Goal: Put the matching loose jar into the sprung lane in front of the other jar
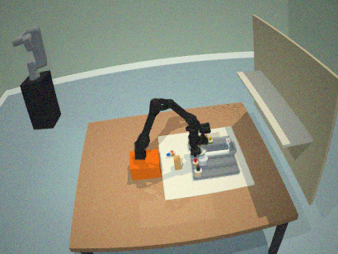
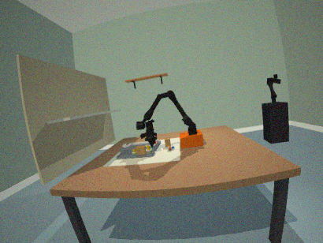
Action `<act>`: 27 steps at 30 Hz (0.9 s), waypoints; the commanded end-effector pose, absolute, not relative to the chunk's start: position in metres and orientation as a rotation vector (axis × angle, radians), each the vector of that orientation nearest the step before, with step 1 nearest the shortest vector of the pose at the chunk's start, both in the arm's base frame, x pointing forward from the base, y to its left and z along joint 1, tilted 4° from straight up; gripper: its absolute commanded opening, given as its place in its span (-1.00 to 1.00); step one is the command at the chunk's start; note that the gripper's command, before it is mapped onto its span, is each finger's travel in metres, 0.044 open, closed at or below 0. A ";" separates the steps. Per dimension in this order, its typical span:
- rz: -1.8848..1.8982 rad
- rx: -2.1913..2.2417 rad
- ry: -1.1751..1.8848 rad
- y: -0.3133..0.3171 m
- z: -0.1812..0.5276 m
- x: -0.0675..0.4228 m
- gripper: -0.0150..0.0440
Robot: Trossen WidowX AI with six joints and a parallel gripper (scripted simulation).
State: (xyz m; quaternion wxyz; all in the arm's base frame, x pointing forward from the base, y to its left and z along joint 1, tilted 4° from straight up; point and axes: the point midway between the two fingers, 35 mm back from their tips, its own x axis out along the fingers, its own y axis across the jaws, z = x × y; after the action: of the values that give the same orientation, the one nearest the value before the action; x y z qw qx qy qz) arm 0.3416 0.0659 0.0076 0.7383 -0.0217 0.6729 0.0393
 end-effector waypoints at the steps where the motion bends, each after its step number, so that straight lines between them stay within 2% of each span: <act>1: 0.086 -0.050 1.466 0.066 0.008 0.343 -0.49; 27: 0.086 -0.050 1.467 0.066 0.007 0.337 -0.49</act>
State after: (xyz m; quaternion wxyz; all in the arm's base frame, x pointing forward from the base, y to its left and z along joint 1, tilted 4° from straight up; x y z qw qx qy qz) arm 0.3372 0.0656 0.0070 0.7389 -0.0222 0.6723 0.0398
